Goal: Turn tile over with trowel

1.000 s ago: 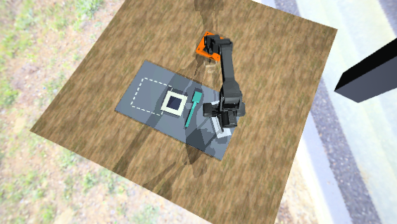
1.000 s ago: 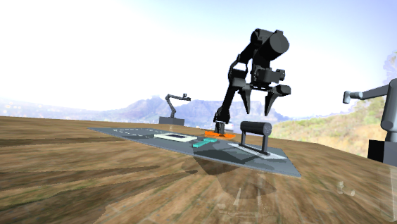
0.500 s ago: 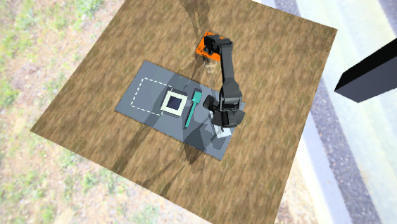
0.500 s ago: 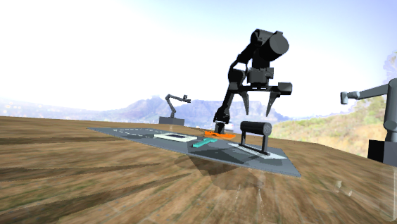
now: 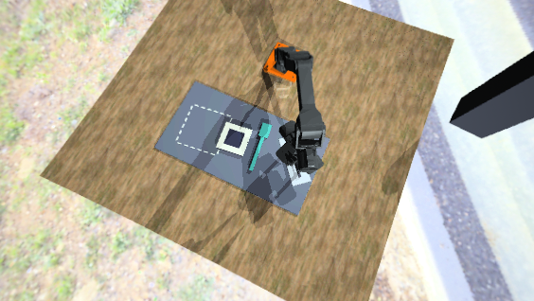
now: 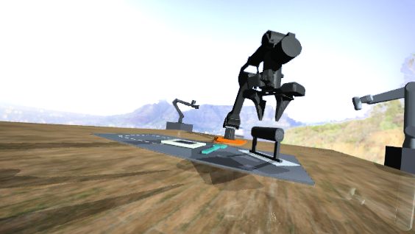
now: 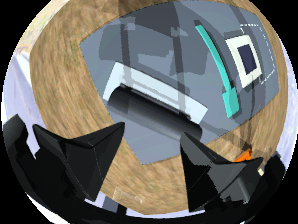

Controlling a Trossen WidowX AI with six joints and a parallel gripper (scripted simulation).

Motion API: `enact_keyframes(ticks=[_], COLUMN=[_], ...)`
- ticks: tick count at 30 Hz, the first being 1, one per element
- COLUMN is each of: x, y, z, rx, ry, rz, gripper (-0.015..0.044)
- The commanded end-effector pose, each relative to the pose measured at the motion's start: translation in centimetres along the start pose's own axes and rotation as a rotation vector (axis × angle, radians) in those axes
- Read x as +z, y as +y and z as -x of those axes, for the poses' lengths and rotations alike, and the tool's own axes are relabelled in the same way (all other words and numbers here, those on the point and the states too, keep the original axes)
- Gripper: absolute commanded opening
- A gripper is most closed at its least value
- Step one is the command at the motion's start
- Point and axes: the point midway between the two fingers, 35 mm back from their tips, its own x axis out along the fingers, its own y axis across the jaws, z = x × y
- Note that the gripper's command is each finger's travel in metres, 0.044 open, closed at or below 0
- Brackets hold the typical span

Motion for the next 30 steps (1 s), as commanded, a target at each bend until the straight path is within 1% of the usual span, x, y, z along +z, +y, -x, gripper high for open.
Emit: enact_keyframes(ticks=[1, 30], x=[-0.01, -0.05], y=[-0.01, -0.23], z=[0.11, 0.12], rx=[0.005, 0.004], ry=[-0.001, 0.002], rz=[-0.143, -1.149], gripper=[0.0270, 0.0270])
